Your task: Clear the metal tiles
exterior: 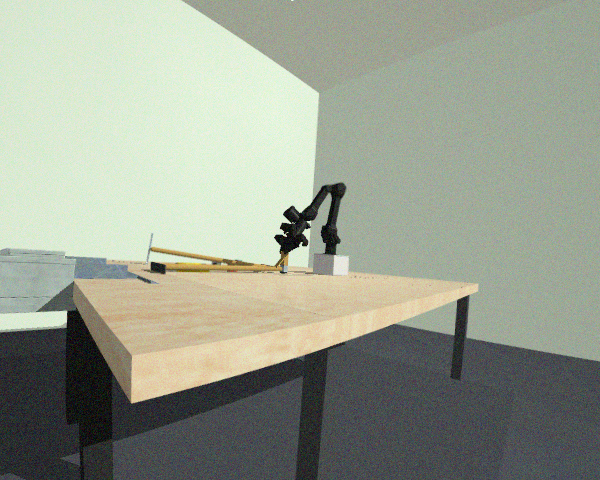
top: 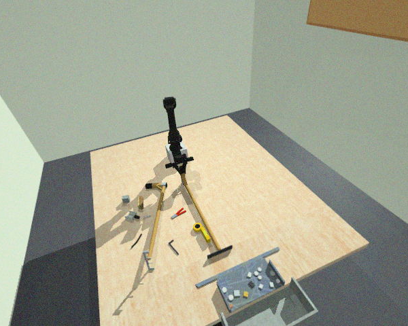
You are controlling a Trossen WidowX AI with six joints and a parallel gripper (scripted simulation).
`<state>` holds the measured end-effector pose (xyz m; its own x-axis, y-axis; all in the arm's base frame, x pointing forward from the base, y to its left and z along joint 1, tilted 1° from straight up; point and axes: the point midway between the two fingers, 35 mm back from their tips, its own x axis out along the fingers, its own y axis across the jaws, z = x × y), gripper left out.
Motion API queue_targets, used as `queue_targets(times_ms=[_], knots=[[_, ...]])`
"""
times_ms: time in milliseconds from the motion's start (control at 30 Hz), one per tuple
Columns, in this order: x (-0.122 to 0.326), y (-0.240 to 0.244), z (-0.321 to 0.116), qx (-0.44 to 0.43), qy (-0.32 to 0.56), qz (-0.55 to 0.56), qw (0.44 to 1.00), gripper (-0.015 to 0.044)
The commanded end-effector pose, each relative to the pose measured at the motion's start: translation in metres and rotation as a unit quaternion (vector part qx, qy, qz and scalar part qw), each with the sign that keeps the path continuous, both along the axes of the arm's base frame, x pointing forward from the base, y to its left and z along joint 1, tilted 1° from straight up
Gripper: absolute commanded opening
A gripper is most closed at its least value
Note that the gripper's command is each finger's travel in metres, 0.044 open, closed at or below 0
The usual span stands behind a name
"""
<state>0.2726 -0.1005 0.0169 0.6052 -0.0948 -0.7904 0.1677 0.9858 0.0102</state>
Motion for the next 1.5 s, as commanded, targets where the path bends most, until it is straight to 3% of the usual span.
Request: queue_targets(times_ms=[0,1467], knots=[[0.004,0.0,0.002,-0.001,-0.004,0.0,1.0,0.0],[0.072,-0.009,0.008,-0.001,-0.008,0.0,1.0,0.0]])
